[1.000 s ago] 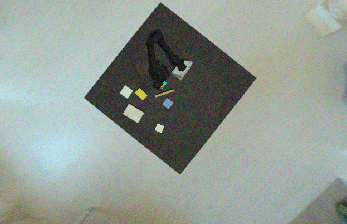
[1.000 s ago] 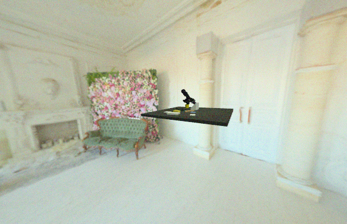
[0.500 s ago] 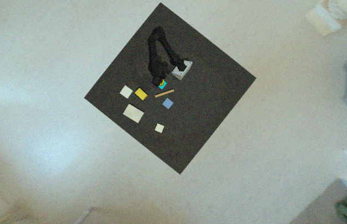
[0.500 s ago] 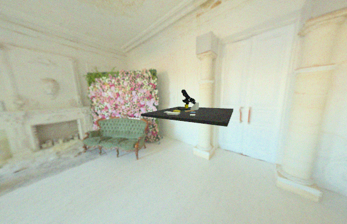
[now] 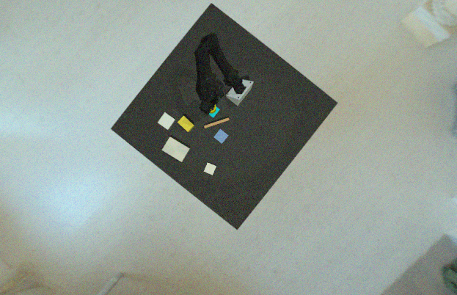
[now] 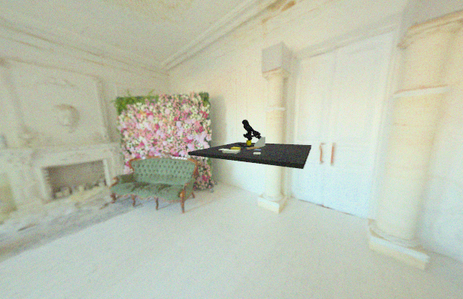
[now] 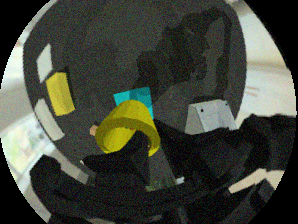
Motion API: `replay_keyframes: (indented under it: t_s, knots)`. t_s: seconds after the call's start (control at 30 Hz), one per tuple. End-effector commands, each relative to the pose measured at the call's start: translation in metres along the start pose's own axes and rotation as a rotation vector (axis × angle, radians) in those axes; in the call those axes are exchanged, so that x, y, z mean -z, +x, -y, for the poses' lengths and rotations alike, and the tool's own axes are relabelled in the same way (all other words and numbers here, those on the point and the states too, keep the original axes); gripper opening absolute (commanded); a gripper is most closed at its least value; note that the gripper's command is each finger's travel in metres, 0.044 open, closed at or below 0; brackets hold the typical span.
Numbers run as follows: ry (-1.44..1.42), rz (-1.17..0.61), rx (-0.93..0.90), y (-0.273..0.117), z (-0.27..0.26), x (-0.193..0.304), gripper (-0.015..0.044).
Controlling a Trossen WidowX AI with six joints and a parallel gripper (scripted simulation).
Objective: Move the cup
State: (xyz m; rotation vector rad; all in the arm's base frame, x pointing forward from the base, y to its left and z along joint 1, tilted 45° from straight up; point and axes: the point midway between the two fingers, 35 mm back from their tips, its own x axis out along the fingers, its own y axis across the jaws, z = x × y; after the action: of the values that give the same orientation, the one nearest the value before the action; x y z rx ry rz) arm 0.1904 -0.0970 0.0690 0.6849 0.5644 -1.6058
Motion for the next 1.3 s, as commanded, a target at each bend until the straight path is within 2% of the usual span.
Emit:
replay_keyframes:
  t_s: [0.0, 0.93, 1.27]
  knots:
    - [-0.009, 0.005, 0.004, 0.006, 0.002, 0.0, 0.0]
    - [-0.008, 0.008, 0.004, 0.036, 0.004, -0.002, 0.0]
    - [0.001, 0.004, 0.0, 0.034, 0.002, -0.002, 0.0]
